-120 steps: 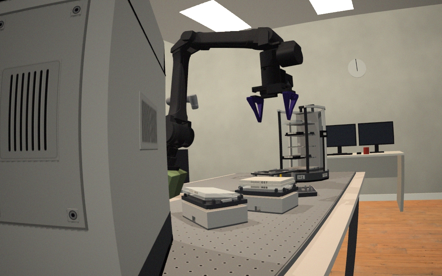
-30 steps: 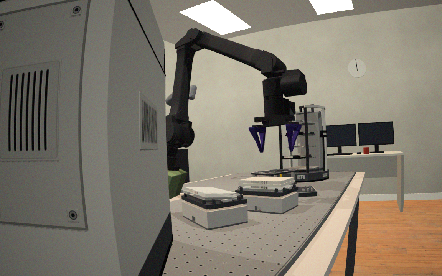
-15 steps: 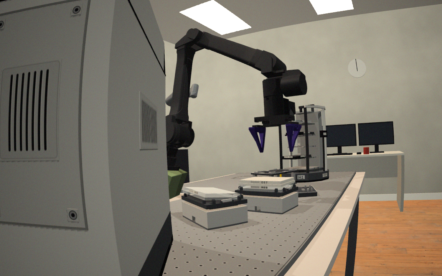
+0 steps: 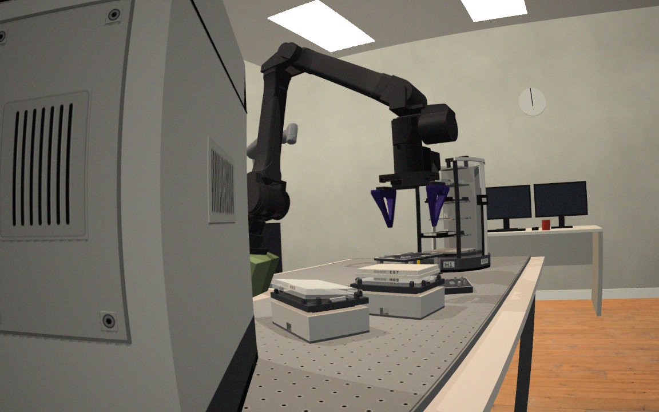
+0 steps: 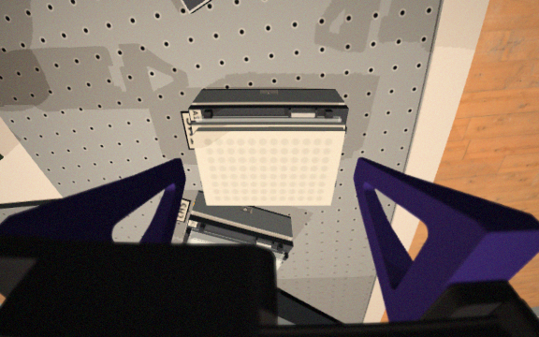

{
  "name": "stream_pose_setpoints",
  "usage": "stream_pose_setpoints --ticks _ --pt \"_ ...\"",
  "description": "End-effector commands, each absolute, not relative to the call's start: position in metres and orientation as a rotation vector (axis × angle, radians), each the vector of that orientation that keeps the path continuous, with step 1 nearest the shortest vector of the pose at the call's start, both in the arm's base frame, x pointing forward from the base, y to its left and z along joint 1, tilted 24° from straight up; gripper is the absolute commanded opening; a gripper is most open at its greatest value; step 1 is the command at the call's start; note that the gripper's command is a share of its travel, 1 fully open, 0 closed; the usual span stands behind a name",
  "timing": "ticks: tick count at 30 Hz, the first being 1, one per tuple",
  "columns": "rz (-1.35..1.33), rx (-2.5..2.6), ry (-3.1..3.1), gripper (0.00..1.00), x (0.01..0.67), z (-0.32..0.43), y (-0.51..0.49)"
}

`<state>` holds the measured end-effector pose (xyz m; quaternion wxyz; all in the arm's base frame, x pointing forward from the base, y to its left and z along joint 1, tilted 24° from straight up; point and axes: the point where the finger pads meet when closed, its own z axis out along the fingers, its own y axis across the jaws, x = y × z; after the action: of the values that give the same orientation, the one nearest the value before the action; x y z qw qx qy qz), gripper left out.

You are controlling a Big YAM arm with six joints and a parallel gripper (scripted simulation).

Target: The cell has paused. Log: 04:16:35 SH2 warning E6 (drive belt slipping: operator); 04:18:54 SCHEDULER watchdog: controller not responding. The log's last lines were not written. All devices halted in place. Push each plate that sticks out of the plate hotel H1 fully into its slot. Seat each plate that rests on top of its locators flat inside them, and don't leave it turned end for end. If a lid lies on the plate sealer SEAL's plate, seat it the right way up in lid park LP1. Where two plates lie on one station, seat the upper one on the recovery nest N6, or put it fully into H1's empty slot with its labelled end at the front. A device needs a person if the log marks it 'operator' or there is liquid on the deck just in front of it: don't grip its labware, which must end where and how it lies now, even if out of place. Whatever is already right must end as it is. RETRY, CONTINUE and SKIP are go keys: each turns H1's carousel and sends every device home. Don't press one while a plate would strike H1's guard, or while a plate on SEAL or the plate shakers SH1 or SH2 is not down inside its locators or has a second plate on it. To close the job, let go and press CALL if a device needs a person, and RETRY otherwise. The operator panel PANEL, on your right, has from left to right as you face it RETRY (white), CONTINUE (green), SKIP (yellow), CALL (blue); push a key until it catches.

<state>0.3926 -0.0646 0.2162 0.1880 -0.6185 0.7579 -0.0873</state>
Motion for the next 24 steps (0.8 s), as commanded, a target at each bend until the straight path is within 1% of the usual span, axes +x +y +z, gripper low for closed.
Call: stream_pose_setpoints --ticks 1,11,14,19,24 --pt "-0.28 -1.726 2.113 1.0 0.4 0.226 -0.065" --pt "-0.272 -1.726 2.114 1.0 0.394 0.222 -0.06" --pt "-0.316 -1.709 2.097 1.0 0.398 0.255 -0.07" --pt "-0.32 -1.714 2.093 1.0 0.391 0.267 -0.072" --pt "-0.286 -1.726 2.114 1.0 0.392 0.262 -0.075"
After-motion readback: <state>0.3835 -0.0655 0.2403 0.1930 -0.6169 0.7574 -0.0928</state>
